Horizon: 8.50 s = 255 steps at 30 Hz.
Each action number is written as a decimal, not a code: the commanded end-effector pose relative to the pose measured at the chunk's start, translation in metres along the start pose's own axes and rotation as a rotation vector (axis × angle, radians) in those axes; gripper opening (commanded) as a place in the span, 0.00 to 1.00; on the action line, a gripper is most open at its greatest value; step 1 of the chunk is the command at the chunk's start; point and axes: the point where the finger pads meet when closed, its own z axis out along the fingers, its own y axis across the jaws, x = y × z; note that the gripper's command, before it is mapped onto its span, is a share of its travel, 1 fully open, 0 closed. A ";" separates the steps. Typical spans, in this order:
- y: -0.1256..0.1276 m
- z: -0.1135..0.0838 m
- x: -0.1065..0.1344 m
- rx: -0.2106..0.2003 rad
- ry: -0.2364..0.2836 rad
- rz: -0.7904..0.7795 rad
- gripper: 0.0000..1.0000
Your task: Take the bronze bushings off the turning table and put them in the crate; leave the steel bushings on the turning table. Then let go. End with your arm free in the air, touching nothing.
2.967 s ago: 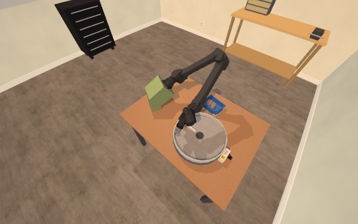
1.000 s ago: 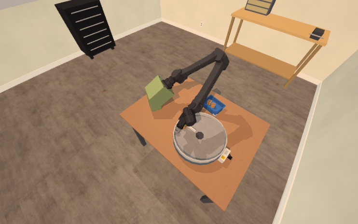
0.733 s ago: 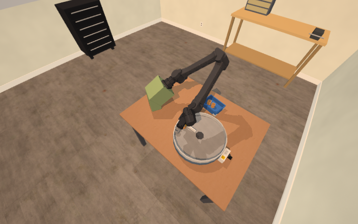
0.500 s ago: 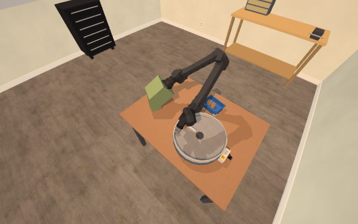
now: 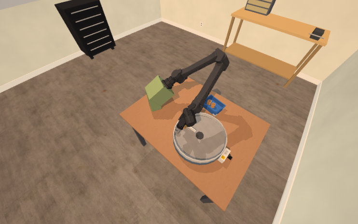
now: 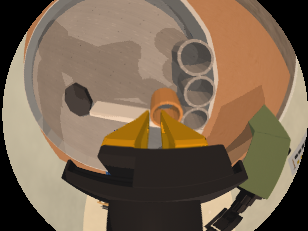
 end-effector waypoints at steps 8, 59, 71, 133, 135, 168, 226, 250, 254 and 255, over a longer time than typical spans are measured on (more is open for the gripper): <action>0.010 0.001 -0.009 -0.032 -0.030 -0.004 0.14; 0.004 0.011 -0.003 -0.009 -0.013 -0.004 0.00; 0.004 0.011 -0.003 -0.009 -0.013 -0.004 0.00; 0.008 -0.063 -0.004 -0.013 -0.016 -0.010 0.00; 0.008 -0.063 -0.004 -0.013 -0.016 -0.010 0.00; 0.016 -0.058 0.023 -0.007 -0.007 -0.007 0.00; 0.179 -0.062 0.352 -0.024 -0.015 0.010 0.00; 0.180 -0.062 0.353 -0.027 -0.015 0.001 0.00; 0.180 -0.062 0.353 -0.027 -0.015 0.001 0.00; 0.180 -0.062 0.353 -0.027 -0.015 0.001 0.00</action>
